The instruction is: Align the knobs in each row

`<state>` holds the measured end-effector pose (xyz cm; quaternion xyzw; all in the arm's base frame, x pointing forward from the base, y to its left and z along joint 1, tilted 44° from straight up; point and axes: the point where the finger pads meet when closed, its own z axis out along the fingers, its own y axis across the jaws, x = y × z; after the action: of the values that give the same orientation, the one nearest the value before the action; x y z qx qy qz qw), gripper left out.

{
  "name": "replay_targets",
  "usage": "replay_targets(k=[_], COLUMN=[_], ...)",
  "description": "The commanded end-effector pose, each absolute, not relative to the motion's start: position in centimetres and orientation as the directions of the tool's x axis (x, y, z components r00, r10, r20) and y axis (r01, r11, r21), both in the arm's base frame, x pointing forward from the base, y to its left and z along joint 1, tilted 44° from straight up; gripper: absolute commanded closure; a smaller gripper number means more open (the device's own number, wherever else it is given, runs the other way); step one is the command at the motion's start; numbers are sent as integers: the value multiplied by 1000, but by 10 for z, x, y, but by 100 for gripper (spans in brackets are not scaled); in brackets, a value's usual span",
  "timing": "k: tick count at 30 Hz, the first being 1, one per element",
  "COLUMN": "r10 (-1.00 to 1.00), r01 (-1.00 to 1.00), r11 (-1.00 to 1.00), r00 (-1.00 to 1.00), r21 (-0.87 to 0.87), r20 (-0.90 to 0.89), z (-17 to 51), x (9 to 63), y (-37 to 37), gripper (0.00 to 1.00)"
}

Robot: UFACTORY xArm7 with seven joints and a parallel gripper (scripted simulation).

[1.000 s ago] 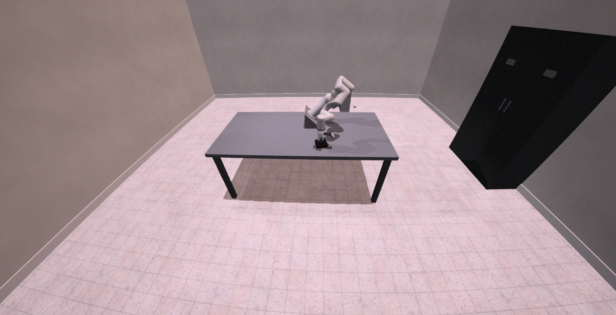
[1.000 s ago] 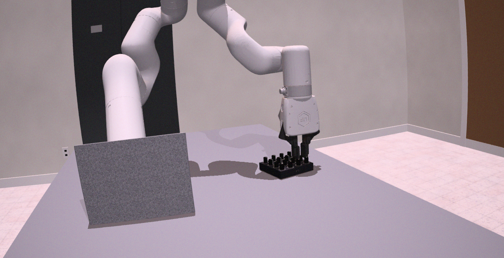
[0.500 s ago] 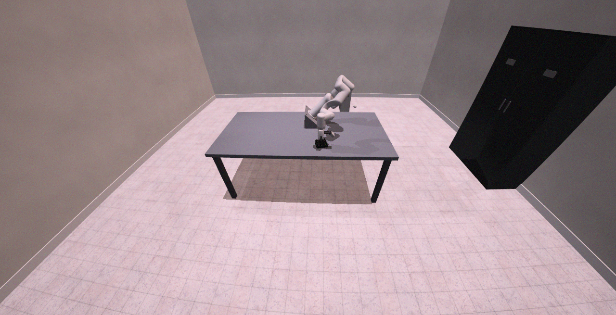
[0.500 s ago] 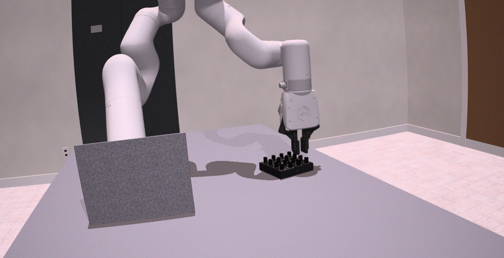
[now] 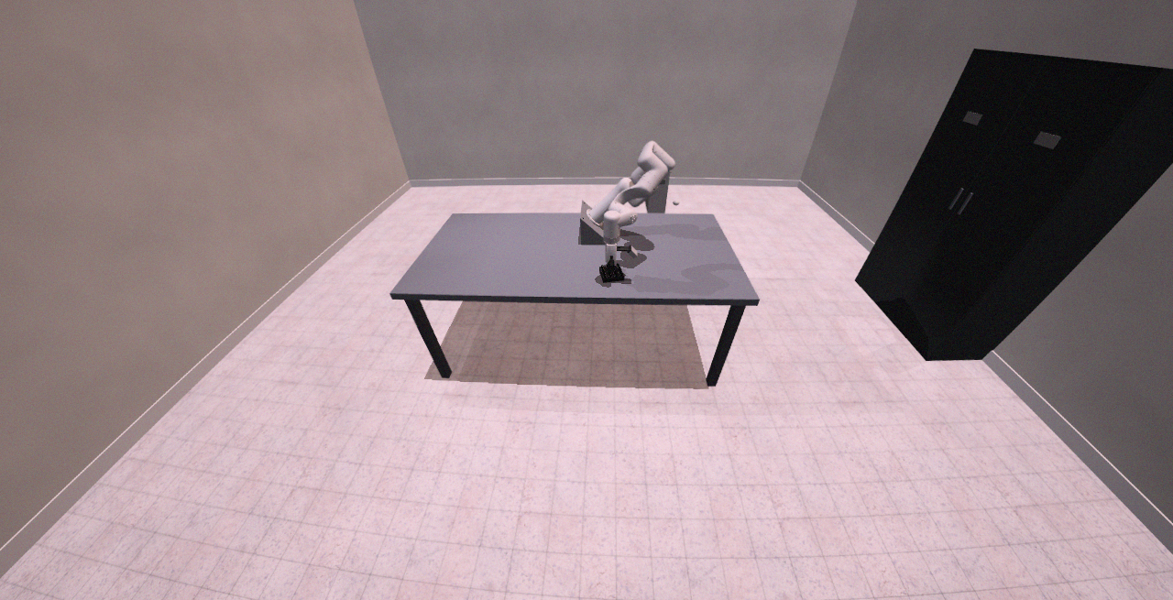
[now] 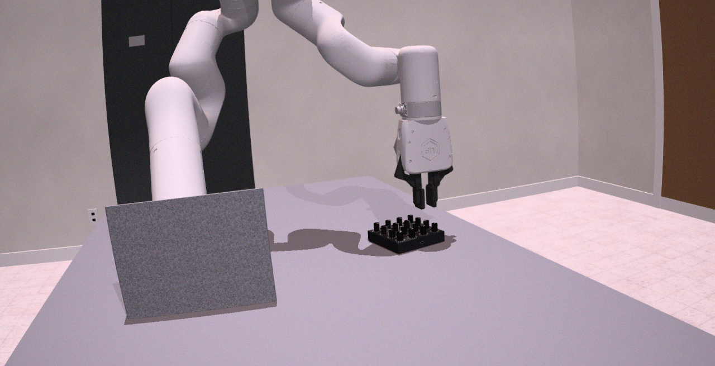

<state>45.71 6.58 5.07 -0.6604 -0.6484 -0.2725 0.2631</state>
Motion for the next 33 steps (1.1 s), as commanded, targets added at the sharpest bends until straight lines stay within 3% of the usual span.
replay_targets(k=[1, 6, 7, 33], r10=[714, 714, 714, 714], r01=[1000, 1000, 1000, 1000], r11=[-24, -24, -24, -24], r00=[11, 11, 11, 11], r21=[9, 9, 9, 9], r20=[700, 700, 700, 700], z=[52, 52, 52, 126], x=[458, 458, 458, 456], y=[64, 64, 64, -9], gripper=[81, 81, 0, 0])
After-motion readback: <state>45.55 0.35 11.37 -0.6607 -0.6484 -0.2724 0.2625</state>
